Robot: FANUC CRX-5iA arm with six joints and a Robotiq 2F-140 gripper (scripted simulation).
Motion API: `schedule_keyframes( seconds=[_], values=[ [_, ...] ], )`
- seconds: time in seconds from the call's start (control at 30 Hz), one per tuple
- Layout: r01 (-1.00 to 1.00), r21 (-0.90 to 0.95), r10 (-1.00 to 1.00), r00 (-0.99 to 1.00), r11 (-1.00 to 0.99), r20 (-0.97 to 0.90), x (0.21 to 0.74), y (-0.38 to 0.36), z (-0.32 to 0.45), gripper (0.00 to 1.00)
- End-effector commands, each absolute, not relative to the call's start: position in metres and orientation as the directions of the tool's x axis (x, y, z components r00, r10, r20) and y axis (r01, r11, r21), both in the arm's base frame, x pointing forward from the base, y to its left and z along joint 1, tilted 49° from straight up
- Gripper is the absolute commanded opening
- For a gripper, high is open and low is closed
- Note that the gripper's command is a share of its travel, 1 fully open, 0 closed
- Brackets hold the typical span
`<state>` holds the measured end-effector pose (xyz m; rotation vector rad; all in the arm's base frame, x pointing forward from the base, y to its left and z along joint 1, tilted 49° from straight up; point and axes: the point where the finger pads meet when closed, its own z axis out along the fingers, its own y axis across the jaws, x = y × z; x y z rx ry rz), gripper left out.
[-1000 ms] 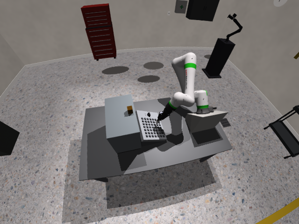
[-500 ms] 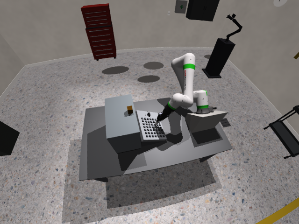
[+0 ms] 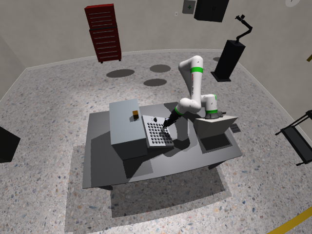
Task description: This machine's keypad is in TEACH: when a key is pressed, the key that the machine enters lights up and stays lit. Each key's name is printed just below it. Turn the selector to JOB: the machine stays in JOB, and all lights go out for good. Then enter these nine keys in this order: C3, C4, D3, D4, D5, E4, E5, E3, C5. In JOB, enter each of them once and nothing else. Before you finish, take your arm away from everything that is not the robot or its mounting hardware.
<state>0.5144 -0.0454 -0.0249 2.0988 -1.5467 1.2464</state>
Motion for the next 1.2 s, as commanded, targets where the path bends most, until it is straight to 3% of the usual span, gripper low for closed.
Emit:
schedule_keyframes(
  seconds=[0.0, 1.17],
  values=[
    [-0.873, -0.274, -0.658, 0.070, -0.405, 0.750, 0.5145, -0.0452, -0.0249, 0.00],
    [-0.873, -0.274, -0.658, 0.070, -0.405, 0.750, 0.5187, -0.0508, -0.0302, 0.00]
  ],
)
